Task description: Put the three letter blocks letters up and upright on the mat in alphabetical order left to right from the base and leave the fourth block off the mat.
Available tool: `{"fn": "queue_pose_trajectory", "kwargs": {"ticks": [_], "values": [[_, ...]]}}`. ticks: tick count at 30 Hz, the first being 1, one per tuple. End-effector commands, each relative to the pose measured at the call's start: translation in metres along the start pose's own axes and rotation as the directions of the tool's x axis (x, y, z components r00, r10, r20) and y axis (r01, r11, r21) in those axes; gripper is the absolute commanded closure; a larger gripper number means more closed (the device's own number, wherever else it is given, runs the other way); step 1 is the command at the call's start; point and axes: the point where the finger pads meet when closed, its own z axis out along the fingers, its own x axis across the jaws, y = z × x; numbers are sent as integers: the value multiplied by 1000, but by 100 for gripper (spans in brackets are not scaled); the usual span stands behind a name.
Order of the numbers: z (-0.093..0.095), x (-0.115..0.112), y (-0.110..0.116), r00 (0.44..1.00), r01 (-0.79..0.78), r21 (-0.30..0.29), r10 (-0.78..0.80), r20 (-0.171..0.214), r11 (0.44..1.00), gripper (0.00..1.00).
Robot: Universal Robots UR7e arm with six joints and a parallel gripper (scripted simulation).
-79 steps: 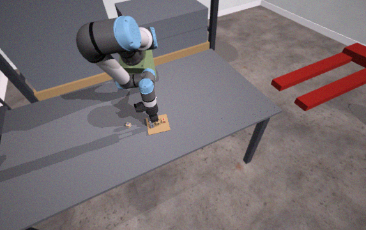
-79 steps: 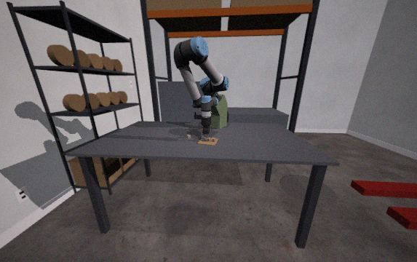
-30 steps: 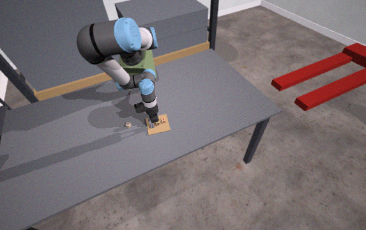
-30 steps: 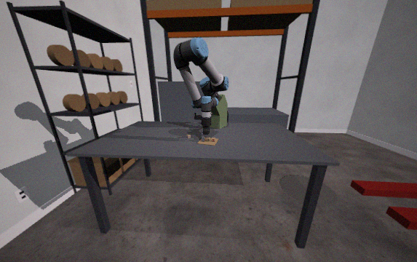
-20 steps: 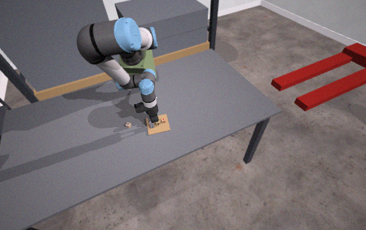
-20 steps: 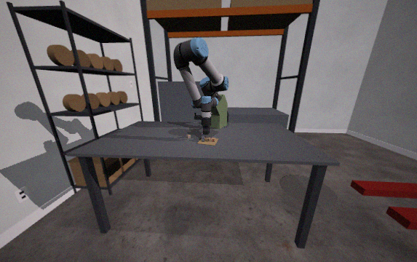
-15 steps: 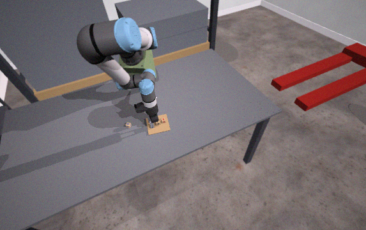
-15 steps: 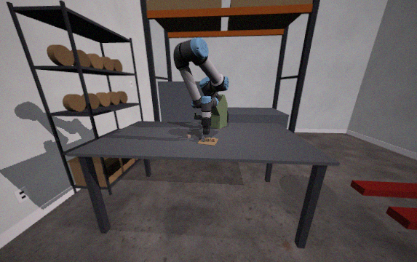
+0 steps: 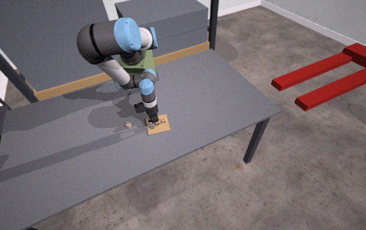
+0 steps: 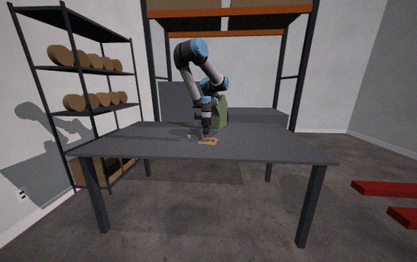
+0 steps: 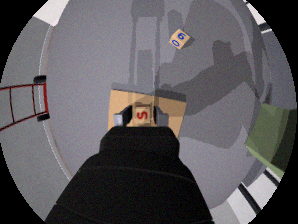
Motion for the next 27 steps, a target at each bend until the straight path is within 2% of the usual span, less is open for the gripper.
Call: {"fn": "queue_pose_trajectory", "kwargs": {"ticks": [1,17,27], "values": [[0,-2,-1,1000,0,1,0,4,1000,21],[-3,0,0,1000,1,0,-1,2,1000,21],[-24,0,1,1000,1,0,-1,1,1000,21]]}}
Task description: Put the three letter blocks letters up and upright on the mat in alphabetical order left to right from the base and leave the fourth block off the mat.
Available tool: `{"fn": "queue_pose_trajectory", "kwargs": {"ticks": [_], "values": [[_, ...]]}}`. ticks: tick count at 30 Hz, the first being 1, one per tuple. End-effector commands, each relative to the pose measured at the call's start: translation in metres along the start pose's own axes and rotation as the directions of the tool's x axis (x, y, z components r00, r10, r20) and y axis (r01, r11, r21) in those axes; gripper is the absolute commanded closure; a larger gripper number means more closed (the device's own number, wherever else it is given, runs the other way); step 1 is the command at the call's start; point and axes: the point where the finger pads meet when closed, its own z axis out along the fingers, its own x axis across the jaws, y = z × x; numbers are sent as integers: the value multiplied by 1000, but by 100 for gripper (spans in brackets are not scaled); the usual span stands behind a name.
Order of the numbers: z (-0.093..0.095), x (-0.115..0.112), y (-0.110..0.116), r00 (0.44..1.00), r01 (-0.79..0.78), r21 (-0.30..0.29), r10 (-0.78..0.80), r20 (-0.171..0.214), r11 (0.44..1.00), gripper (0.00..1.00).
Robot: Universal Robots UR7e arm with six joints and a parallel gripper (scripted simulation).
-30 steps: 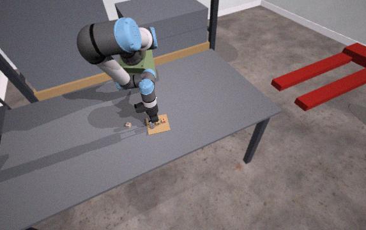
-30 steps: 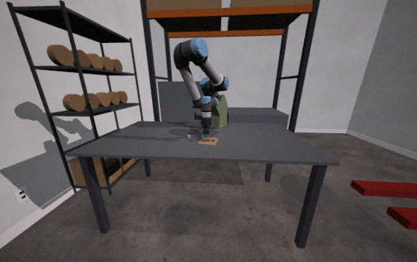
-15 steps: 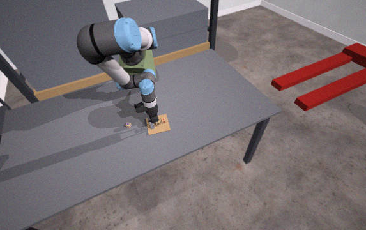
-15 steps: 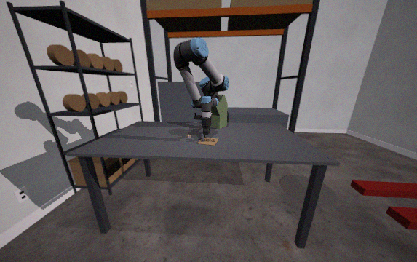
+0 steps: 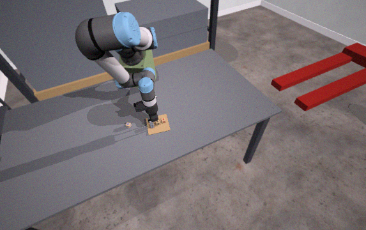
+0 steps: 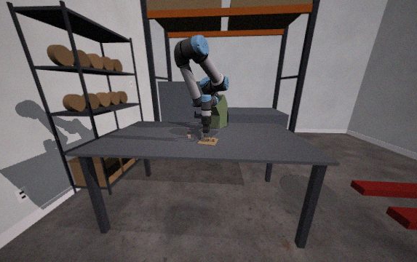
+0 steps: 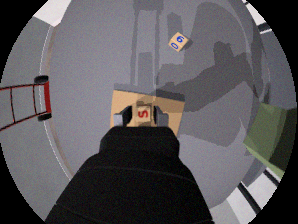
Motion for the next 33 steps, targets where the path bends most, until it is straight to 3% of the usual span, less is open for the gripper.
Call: {"fn": "queue_pose_trajectory", "kwargs": {"ticks": [1,21,33], "values": [[-16,1,1,1000,2,-1,-2,-1,1000,21],[-70,1,1,1000,2,-1,-2,-1,1000,21],[-80,0,1,1000,1,-1,-1,0,1000,21]]}}
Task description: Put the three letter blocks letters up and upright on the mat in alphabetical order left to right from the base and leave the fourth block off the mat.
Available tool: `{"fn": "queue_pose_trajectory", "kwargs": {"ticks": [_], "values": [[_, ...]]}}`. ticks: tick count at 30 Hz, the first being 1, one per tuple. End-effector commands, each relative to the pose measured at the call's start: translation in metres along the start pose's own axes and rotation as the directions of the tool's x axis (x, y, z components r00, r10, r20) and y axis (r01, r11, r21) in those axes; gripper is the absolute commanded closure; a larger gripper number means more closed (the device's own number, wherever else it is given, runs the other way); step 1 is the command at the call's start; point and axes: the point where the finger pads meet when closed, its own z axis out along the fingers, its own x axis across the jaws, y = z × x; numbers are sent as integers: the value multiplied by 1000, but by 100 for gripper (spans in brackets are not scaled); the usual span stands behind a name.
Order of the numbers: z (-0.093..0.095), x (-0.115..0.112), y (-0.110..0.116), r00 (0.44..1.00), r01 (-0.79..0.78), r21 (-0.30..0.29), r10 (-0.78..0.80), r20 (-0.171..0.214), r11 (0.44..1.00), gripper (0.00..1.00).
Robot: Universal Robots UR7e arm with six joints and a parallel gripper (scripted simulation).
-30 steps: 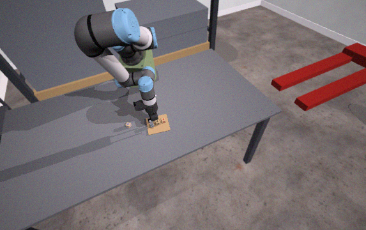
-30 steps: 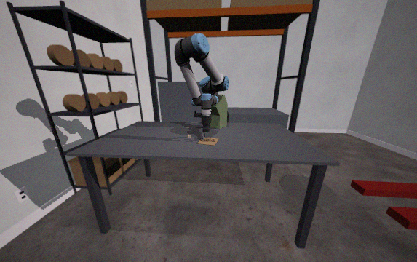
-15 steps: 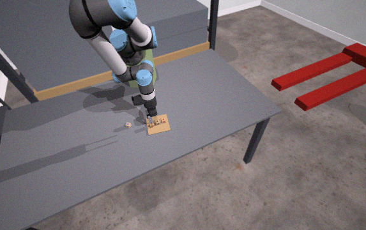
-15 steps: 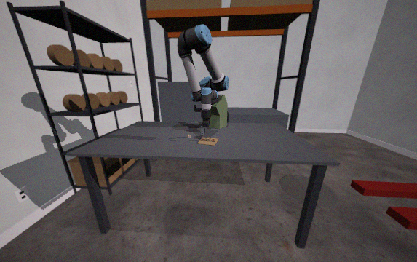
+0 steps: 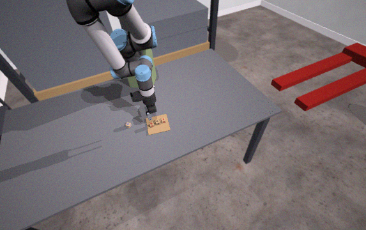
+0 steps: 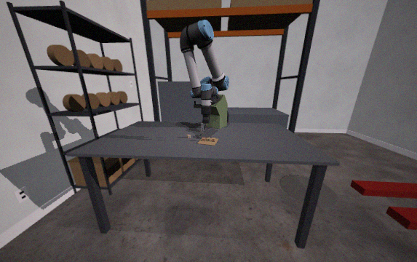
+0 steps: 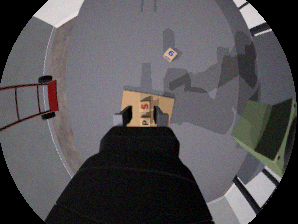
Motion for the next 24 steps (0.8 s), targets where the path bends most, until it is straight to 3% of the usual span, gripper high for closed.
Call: {"fn": "queue_pose_trajectory", "kwargs": {"ticks": [1,3,4,24], "values": [[-4,1,1,1000,1,-1,-1,-3,1000,21],[-4,1,1,1000,1,-1,-1,-2,1000,21],[-4,1,1,1000,1,-1,-1,-2,1000,0],[-3,1,1,1000,1,-1,-1,-4,1000,0]]}}
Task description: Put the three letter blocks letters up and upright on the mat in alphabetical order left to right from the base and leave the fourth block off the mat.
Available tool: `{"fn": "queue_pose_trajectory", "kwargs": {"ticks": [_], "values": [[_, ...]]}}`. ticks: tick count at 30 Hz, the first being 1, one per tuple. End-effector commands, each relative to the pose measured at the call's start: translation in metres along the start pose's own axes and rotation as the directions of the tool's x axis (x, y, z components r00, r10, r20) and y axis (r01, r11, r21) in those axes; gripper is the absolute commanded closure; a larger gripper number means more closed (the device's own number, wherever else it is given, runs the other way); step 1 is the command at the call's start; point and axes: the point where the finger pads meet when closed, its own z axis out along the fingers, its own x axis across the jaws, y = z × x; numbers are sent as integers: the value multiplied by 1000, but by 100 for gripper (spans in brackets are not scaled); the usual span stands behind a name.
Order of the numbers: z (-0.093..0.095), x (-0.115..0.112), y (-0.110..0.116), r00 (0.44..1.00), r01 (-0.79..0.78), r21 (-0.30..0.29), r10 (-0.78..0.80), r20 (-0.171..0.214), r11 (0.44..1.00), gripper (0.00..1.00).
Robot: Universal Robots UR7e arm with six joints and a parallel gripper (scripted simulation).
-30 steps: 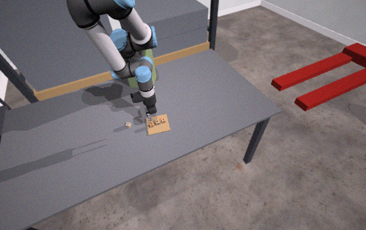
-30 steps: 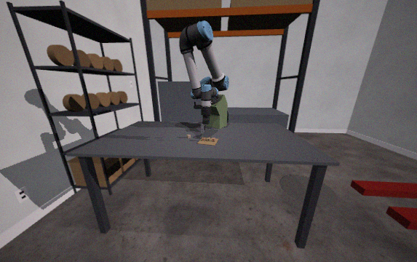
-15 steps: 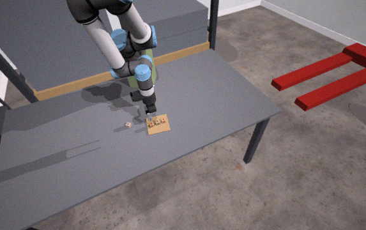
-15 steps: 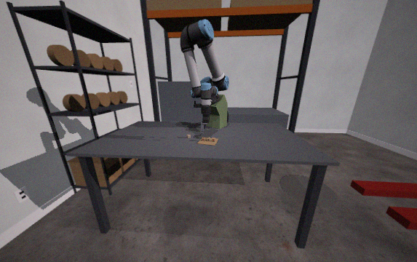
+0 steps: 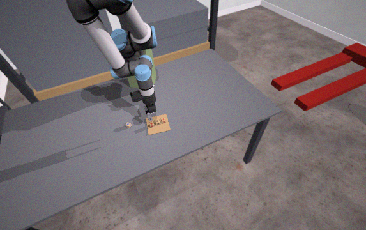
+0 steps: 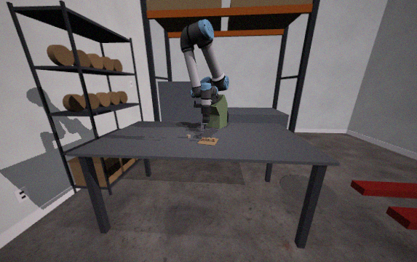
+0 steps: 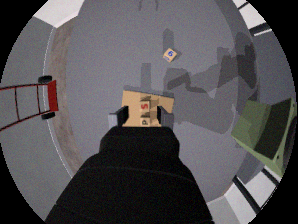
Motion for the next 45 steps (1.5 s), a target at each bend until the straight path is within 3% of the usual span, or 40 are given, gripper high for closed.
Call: {"fn": "queue_pose_trajectory", "kwargs": {"ticks": [1,18,45], "values": [[0,1,1,1000,1,-1,-1,-1,1000,0],[-13,2,2,1000,2,-1,-2,-1,1000,0],[-79,-2,0,1000,1,1,-1,5,1000,0]]}}
